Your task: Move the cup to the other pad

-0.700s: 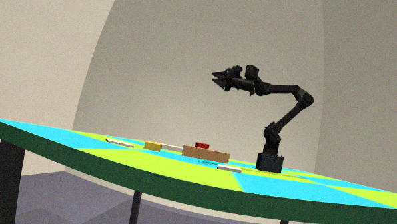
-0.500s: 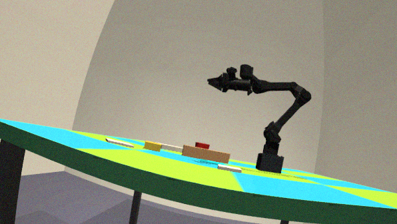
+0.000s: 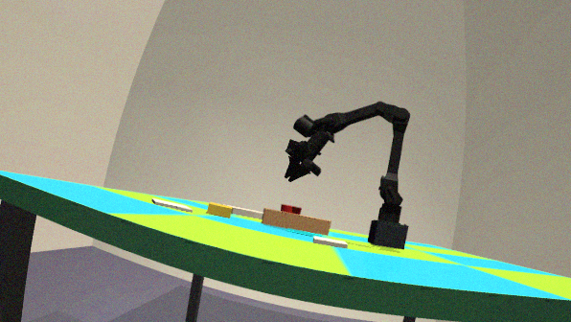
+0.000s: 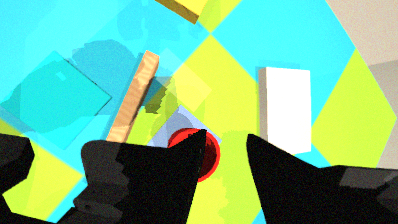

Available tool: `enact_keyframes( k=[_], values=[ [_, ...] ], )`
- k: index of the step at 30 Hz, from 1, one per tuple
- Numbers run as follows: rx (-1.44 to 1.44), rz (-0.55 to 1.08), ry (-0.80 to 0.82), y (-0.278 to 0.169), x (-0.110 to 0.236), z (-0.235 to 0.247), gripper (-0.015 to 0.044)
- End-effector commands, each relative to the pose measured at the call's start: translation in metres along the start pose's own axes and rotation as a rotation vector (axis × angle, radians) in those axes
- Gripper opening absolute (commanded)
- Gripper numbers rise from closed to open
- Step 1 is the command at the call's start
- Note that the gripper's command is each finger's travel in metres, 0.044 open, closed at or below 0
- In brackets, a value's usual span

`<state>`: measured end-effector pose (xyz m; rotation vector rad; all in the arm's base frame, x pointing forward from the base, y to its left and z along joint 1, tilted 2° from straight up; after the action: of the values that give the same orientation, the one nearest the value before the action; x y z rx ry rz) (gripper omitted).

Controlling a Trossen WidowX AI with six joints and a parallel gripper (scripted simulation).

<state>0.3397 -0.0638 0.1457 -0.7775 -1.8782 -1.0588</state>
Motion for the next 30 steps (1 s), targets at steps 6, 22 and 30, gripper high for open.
enact_keyframes(
  k=[6, 22, 30],
  values=[
    [0.367, 0.344, 0.359, -0.052, -0.037, 0.010, 0.0148],
    [0.367, 0.344, 0.359, -0.056, -0.047, 0.015, 0.0148],
    [0.367, 0.344, 0.359, -0.061, -0.059, 0.019, 0.0148]
  ],
)
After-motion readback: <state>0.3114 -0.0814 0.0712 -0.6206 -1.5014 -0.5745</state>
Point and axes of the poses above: the point midway between the two fingers, 35 mm back from their tips, its own x axis back along the fingers, its own z axis across the jaws, y = z × x, the point moved 3 cm from there along x, back along the fingers, and after that the axes turned 13 degrees about -x, right-handed, at the moved point
